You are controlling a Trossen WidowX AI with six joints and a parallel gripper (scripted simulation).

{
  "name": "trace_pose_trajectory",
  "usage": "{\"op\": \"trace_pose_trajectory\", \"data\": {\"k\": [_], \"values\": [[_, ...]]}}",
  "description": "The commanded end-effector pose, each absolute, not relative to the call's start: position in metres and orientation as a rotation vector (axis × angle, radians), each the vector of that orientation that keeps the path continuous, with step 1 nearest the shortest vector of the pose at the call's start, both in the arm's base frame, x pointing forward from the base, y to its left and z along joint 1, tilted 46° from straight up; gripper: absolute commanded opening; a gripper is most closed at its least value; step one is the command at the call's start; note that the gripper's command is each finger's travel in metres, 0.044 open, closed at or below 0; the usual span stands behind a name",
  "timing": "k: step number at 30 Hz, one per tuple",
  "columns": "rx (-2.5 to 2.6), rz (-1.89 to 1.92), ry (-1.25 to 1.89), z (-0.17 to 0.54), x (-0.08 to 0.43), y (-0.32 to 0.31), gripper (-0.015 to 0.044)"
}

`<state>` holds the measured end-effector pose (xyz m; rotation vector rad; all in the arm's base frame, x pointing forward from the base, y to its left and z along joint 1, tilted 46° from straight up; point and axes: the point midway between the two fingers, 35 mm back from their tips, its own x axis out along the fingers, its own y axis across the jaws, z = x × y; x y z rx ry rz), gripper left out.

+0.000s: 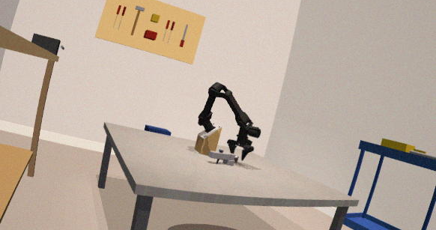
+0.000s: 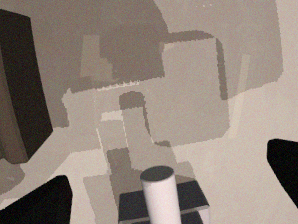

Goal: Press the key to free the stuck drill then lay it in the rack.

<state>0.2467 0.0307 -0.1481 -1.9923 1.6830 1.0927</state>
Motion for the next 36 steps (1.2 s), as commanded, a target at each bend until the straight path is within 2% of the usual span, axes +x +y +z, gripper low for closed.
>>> {"op": "trace_pose_trajectory", "data": {"k": [1, 21, 36], "values": [[-2.001, 1.104, 1.7, -0.153, 0.243, 0.022, 0.044], [-2.003, 1.102, 1.705, -0.162, 0.244, 0.004, 0.044], [-1.993, 1.094, 1.695, -0.161, 0.246, 0.006, 0.0046]]}}
